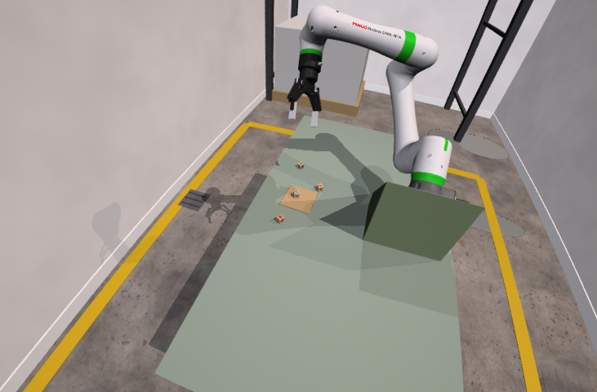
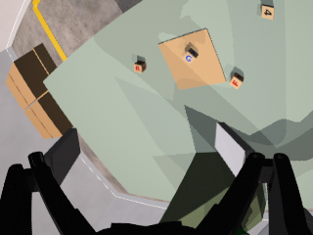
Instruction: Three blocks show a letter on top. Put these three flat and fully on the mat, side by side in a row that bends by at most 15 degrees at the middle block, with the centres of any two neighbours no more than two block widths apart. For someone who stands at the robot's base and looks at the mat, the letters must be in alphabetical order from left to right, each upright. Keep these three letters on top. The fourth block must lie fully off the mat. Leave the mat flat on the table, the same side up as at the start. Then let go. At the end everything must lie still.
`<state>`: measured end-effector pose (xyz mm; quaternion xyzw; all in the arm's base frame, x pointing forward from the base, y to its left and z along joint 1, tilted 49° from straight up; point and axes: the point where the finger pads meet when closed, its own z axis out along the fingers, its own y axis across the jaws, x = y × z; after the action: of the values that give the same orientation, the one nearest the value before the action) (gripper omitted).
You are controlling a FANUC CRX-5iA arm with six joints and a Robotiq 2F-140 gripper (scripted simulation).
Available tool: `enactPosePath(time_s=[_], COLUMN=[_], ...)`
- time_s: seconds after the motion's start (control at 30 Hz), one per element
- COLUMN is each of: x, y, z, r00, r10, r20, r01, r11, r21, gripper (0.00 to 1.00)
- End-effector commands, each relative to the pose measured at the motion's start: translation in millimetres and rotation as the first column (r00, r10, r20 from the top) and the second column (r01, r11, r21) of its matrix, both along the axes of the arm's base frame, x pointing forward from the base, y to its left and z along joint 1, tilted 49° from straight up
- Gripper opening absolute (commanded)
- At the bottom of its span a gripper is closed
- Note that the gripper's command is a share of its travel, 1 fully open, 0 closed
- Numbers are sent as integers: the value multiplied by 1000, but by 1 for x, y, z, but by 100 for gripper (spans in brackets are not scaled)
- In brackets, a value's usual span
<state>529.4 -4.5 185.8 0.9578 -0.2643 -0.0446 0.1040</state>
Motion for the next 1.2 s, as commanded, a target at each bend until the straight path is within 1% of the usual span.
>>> enactPosePath(time_s=[0.0, 0.17, 0.37, 0.43, 0.47, 0.6, 0.63, 0.67, 0.7, 0.8, 0.93, 1.0, 1.03, 1.17], x=[-6, -11, -19, -19, -23, -28, -27, -25, -24, -24, -23, -23, -21, -20], y=[1, 2, 3, 3, 4, 4, 0, -5, -7, -7, -12, -12, -16, -20], z=[21, 39, 60, 60, 71, 83, 75, 61, 57, 57, 44, 44, 35, 24], r00=[992, 972, 931, 931, 904, 867, 896, 937, 947, 946, 972, 972, 986, 996], r10=[123, 230, 356, 356, 415, 481, 430, 341, 313, 317, 231, 231, 166, 87], r20=[13, 39, 80, 80, 104, 133, 111, 78, 69, 70, 45, 45, 30, 17], r01=[-124, -233, -364, -364, -427, -498, -443, -349, -319, -323, -234, -234, -168, -87], r11=[990, 967, 920, 920, 890, 850, 882, 927, 939, 937, 967, 967, 983, 995], r21=[64, 107, 147, 147, 161, 173, 162, 137, 128, 129, 99, 99, 73, 37], gripper=[100, 100, 100, 100, 100, 100, 100, 100, 100, 100, 100, 100, 100, 100])
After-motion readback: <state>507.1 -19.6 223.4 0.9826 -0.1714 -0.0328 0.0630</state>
